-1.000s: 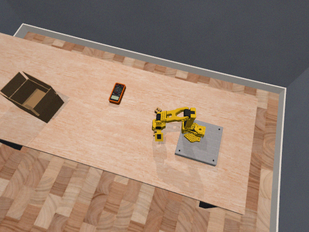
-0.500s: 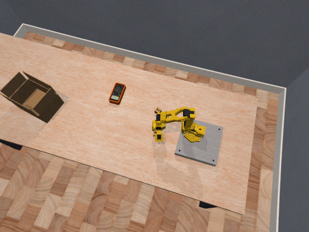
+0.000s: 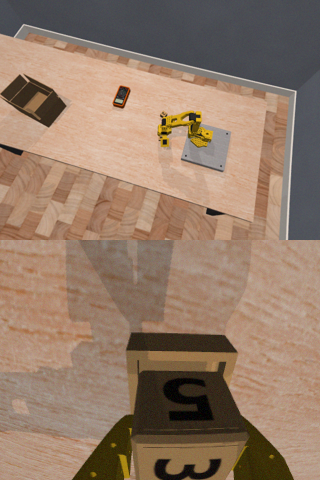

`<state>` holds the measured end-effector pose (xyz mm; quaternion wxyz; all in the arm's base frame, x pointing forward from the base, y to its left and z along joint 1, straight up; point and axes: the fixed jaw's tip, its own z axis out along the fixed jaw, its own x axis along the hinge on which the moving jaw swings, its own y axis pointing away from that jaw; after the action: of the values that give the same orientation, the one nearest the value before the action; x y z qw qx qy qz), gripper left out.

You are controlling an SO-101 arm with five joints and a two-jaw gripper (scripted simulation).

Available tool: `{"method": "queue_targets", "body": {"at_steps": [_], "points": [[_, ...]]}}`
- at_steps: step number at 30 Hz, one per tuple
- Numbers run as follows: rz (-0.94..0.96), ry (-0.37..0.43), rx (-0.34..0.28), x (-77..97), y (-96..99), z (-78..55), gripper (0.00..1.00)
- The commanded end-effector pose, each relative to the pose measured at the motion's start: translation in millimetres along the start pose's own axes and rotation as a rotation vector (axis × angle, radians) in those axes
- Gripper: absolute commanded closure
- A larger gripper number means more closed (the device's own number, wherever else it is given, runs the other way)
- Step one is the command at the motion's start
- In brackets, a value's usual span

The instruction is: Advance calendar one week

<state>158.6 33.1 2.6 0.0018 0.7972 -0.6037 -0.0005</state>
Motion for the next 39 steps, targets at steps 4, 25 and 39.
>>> {"method": "queue_targets", "body": {"at_steps": [4,25,39], "points": [[-0.003,-0.002,-0.014,0.9,2.8,5.2,1.0],[-0.003,-0.002,-0.014,0.9,2.9,11.3,1.0],[-0.003,-0.002,-0.014,0.9,2.9,11.3,0.83]]}}
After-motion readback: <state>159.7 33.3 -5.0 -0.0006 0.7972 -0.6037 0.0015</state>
